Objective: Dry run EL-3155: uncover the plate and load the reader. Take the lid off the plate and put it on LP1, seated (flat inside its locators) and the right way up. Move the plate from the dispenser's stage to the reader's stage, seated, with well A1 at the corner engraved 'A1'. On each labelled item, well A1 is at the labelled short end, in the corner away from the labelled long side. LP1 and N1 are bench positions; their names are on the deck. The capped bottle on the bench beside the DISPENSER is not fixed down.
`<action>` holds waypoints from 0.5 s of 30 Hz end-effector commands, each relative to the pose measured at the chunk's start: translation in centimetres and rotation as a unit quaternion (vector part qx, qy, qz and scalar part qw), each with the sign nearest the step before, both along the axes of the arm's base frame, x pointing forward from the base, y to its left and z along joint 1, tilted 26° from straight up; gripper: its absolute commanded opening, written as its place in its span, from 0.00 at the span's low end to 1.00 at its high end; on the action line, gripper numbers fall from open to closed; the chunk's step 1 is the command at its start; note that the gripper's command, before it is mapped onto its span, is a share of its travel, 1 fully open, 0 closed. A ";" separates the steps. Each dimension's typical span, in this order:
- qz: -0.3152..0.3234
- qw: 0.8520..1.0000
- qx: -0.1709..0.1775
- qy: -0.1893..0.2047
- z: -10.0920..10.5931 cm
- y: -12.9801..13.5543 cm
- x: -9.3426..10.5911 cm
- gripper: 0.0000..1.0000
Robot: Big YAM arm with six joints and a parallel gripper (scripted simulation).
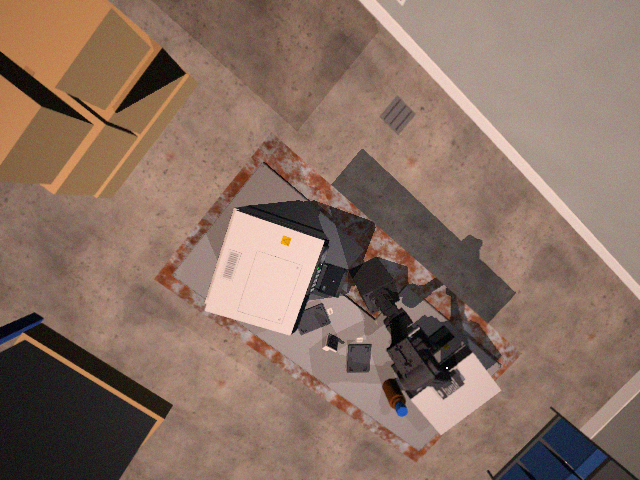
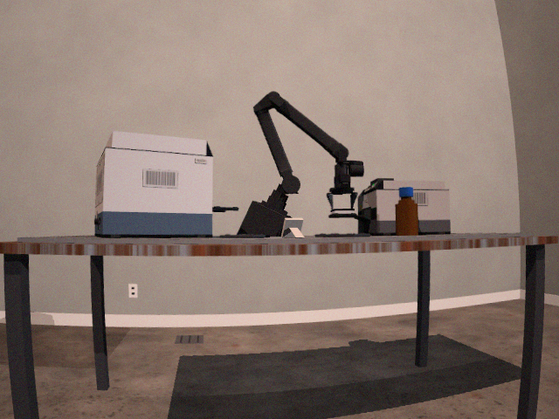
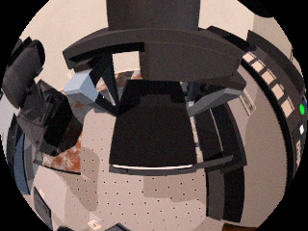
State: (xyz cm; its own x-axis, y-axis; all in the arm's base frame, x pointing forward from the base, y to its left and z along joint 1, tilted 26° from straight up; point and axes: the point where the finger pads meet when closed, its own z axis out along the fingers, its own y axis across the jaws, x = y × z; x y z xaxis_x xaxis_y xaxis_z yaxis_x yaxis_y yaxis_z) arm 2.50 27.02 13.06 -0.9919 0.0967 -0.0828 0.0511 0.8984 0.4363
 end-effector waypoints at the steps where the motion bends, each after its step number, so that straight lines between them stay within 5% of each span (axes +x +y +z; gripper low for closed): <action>1: 0.001 1.000 0.026 0.001 2.6 0.9 -0.4 0.85; 15: 0.001 1.000 0.031 0.001 3.3 1.2 -0.4 0.85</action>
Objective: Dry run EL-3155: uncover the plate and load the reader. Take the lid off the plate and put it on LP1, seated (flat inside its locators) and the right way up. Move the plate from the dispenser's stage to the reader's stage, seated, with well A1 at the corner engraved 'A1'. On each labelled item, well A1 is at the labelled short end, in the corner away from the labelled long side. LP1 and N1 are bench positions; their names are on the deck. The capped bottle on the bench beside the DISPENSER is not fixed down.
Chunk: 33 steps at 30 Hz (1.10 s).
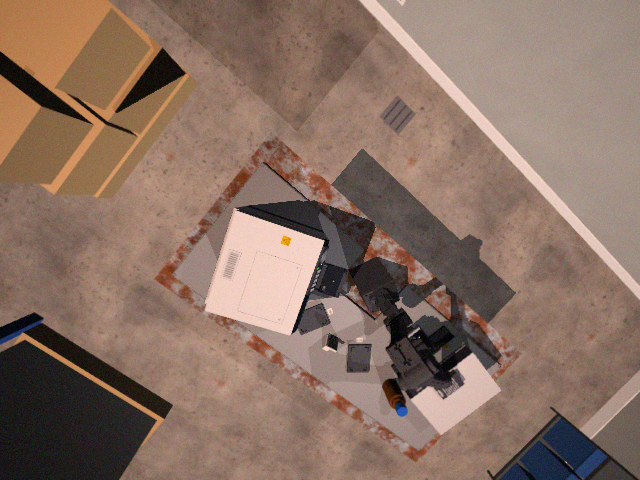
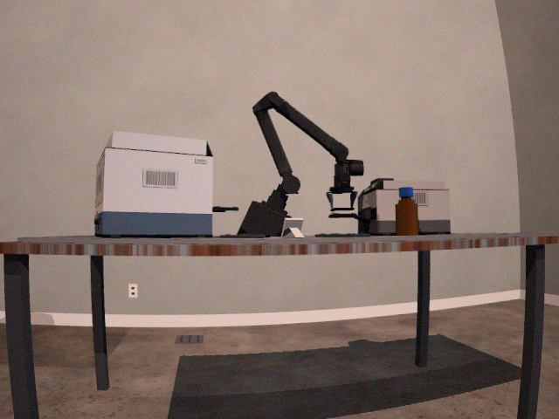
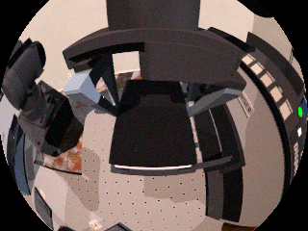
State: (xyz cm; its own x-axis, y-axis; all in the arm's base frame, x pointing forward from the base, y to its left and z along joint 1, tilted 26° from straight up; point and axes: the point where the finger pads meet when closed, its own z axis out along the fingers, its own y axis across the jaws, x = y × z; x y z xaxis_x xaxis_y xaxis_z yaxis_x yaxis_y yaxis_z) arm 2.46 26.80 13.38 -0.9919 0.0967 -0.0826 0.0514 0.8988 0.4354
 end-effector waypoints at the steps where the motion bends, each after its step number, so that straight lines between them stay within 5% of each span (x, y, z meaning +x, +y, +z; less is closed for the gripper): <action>1: 0.001 1.000 0.029 0.001 3.0 1.2 -0.4 0.85; 33: 0.000 1.000 0.027 0.001 4.3 0.7 -0.6 0.85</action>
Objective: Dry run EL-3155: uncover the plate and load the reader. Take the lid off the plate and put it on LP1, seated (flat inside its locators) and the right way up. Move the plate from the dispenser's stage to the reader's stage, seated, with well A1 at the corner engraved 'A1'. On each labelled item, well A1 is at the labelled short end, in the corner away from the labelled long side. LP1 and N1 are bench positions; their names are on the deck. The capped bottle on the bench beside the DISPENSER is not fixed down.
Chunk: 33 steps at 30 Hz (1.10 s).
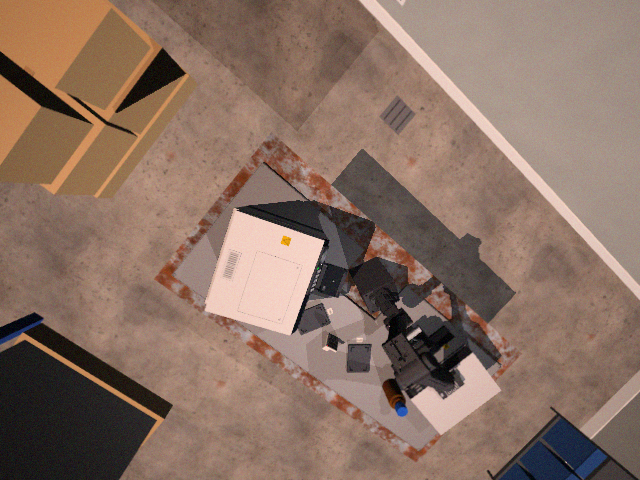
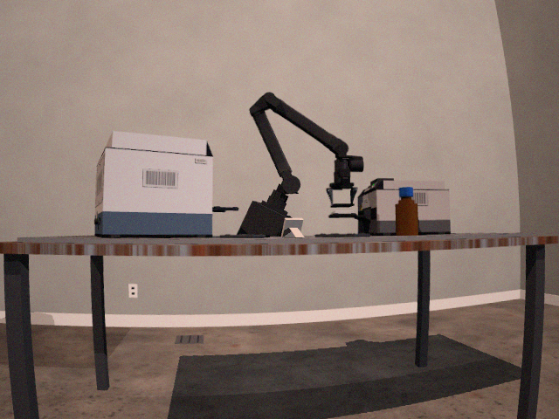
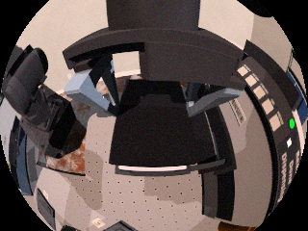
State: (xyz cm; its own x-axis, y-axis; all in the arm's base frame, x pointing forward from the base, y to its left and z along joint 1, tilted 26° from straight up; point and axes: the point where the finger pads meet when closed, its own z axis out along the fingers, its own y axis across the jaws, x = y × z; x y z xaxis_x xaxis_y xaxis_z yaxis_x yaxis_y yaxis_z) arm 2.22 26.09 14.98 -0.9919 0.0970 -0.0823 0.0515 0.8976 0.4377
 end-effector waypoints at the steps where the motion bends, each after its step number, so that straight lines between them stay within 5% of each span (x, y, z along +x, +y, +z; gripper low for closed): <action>1: 0.000 1.000 0.026 0.001 2.7 1.4 -0.3 0.85; 11: 0.002 0.999 0.037 0.000 3.3 1.3 -0.4 0.85; 33: 0.026 0.999 0.018 -0.030 3.3 2.4 6.6 0.85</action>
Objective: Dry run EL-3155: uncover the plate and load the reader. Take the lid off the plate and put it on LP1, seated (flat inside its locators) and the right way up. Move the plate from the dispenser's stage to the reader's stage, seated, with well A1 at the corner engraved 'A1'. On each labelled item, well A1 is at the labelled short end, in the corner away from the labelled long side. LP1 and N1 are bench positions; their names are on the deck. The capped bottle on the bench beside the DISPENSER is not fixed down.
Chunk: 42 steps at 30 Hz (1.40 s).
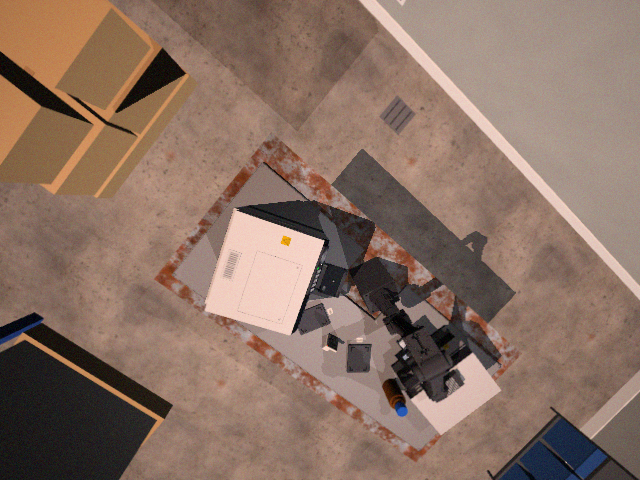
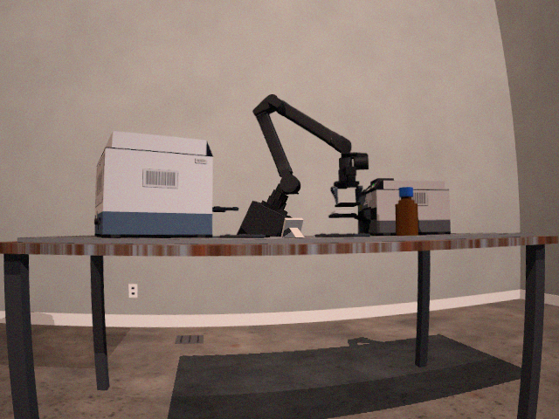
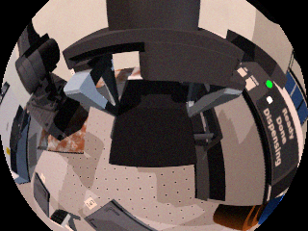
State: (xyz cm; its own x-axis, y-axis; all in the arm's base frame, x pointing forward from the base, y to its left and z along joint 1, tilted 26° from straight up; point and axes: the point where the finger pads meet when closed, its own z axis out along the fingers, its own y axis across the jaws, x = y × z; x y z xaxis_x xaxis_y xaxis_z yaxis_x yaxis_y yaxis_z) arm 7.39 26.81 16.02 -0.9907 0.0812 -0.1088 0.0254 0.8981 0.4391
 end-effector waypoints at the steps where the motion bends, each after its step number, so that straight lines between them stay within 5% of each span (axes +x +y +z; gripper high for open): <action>1: 0.018 1.000 0.018 -0.017 2.3 1.7 1.5 0.85; 25: 0.029 0.999 0.010 -0.040 2.3 0.9 7.4 0.85; 42: 0.107 0.991 -0.011 -0.085 2.1 0.2 11.5 0.85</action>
State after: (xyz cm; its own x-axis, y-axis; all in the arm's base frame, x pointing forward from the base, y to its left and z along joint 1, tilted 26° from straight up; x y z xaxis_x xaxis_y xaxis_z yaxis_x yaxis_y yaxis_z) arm 16.57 26.00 16.12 -0.9703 -0.1027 -0.2189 -0.1836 0.9021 0.3904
